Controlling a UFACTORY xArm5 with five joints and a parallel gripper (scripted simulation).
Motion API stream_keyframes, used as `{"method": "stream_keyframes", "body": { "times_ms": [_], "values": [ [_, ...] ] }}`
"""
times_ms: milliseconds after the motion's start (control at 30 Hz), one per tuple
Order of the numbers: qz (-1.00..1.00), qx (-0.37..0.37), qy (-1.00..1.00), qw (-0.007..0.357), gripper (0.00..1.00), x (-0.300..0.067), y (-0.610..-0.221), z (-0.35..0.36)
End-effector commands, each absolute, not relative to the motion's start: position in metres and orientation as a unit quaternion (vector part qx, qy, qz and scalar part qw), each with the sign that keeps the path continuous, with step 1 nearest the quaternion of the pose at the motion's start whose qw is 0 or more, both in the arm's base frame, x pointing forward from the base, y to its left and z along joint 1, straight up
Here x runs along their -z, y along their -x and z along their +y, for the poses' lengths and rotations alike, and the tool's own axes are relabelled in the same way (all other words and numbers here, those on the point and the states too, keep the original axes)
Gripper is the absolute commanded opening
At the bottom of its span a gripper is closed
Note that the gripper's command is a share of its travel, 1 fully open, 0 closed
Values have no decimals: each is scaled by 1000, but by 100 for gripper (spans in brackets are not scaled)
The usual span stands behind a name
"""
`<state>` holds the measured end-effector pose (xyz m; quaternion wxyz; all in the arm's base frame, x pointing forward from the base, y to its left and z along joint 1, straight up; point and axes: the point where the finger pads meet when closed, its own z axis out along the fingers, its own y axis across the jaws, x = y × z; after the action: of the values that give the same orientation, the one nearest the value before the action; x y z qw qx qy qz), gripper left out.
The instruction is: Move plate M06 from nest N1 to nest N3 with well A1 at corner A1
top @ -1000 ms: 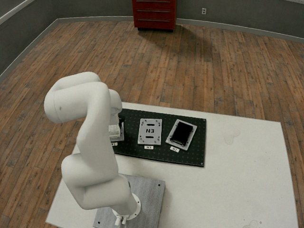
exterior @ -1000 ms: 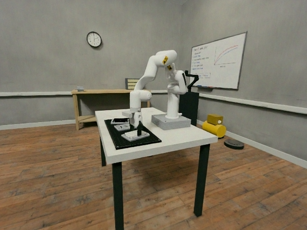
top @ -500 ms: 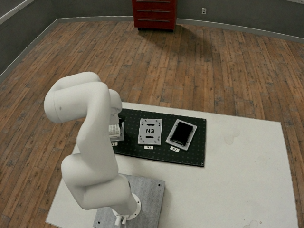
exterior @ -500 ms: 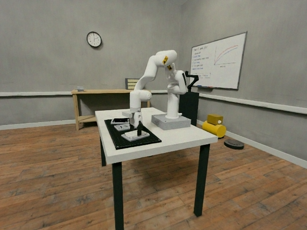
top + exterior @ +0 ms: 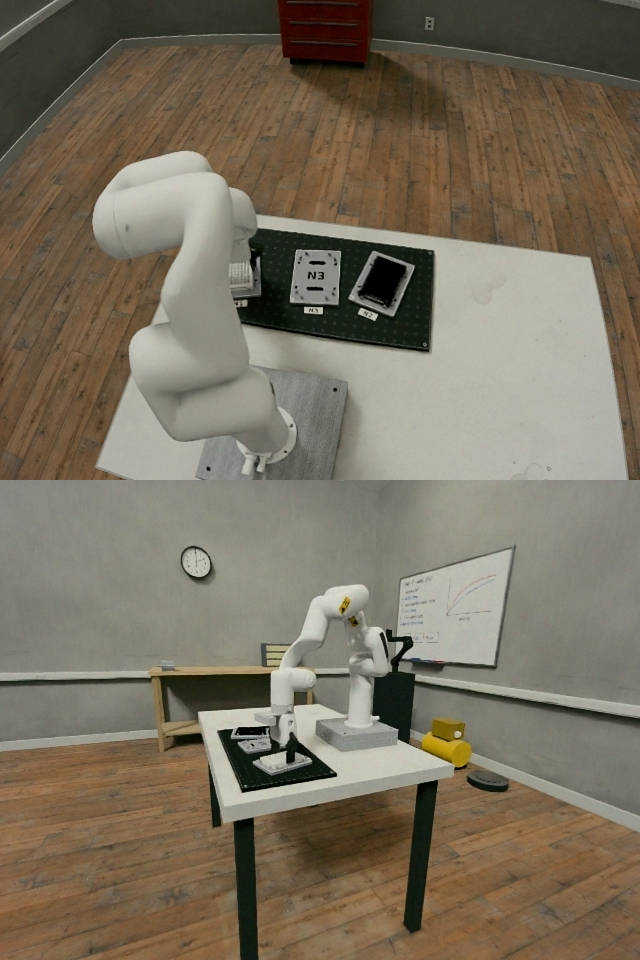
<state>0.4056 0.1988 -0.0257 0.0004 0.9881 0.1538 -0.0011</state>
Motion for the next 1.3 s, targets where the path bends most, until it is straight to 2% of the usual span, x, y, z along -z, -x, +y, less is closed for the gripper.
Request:
{"method": "stream_keyframes", "body": {
  "times_ms": [0,1267],
  "values": [
    [154,1,-988,-4,0,25,-407,199],
    [154,1,-988,-4,0,10,-407,199]
  ]
}}
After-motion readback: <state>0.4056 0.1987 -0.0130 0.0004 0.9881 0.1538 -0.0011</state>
